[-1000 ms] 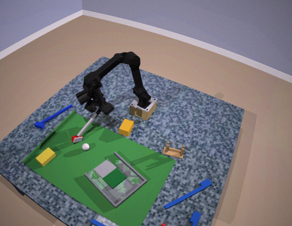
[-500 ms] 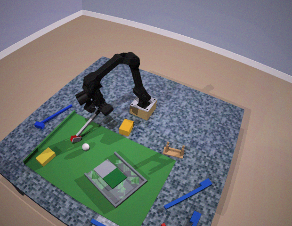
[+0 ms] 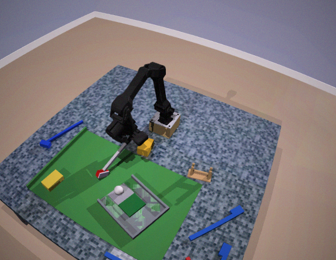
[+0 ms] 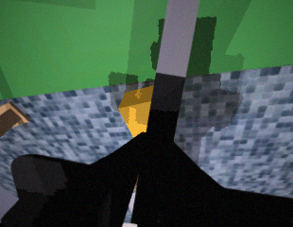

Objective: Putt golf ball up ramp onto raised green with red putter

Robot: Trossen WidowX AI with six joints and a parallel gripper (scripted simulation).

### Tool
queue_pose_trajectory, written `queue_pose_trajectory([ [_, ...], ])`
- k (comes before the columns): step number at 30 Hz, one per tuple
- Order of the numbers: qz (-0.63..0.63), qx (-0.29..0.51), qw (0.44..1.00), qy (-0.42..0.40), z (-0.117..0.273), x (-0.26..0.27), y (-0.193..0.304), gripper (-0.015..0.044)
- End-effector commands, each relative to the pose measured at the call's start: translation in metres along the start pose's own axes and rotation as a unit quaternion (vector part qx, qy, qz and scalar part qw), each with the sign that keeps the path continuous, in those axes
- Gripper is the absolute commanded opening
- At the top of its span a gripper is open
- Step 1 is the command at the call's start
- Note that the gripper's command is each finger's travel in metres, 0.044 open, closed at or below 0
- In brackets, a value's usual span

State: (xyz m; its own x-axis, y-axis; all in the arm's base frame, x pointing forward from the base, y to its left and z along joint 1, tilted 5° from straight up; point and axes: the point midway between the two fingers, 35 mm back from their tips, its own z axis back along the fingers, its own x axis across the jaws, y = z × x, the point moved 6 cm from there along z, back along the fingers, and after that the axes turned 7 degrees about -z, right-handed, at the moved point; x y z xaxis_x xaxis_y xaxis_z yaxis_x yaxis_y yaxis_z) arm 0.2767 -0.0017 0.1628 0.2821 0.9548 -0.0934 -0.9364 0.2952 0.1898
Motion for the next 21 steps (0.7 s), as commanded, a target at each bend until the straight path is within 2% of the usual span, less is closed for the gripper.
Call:
queue_pose_trajectory([
  [1,-0.003,-0.011,1.0,-0.004,0.017,0.001,0.002,0.0],
  [9,-0.003,-0.01,1.0,-0.004,0.053,-0.001,0.014,0.0],
  [21,-0.001,-0.005,1.0,-0.001,0.047,-0.001,0.012,0.0],
])
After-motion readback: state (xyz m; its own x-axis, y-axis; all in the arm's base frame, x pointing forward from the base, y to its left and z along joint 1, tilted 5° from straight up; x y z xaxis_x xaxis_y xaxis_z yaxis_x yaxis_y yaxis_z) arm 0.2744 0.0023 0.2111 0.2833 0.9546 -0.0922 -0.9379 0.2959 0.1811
